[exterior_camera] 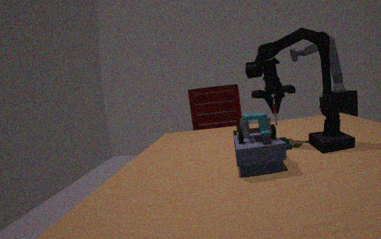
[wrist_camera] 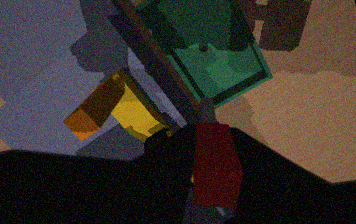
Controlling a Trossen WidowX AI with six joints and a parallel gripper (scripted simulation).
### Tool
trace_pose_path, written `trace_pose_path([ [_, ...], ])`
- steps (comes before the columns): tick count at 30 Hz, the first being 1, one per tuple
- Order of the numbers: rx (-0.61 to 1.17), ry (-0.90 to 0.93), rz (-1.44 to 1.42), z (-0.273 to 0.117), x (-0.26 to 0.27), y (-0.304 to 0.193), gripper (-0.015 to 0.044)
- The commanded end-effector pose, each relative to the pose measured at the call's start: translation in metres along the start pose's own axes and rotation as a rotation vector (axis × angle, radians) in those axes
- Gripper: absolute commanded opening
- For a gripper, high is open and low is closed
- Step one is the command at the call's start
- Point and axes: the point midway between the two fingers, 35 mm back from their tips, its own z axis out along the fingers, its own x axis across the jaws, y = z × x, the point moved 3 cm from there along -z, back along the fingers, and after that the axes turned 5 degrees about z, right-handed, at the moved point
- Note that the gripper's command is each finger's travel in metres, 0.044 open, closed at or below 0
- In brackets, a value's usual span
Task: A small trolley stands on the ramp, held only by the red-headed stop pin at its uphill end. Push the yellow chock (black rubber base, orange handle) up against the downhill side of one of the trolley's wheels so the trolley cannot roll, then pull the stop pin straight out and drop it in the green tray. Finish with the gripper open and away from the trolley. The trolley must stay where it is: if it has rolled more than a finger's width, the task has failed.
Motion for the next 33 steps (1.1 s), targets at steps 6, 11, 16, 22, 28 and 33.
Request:
trace_pose_path([
  [6,-0.039,0.034,0.264,0.0011,-0.0029,-0.0016,0.0],
  [11,-0.055,0.057,0.416,0.0012,-0.0039,-0.0031,0.0],
  [16,-0.068,0.083,0.568,0.0012,-0.0048,-0.0046,0.0],
  [22,-0.077,0.119,0.751,0.0011,-0.0059,-0.0063,0.0],
  [28,-0.079,0.154,0.912,0.001,-0.0068,-0.0079,0.0],
  [33,-0.079,0.155,0.917,0.001,-0.0069,-0.008,0.0],
])
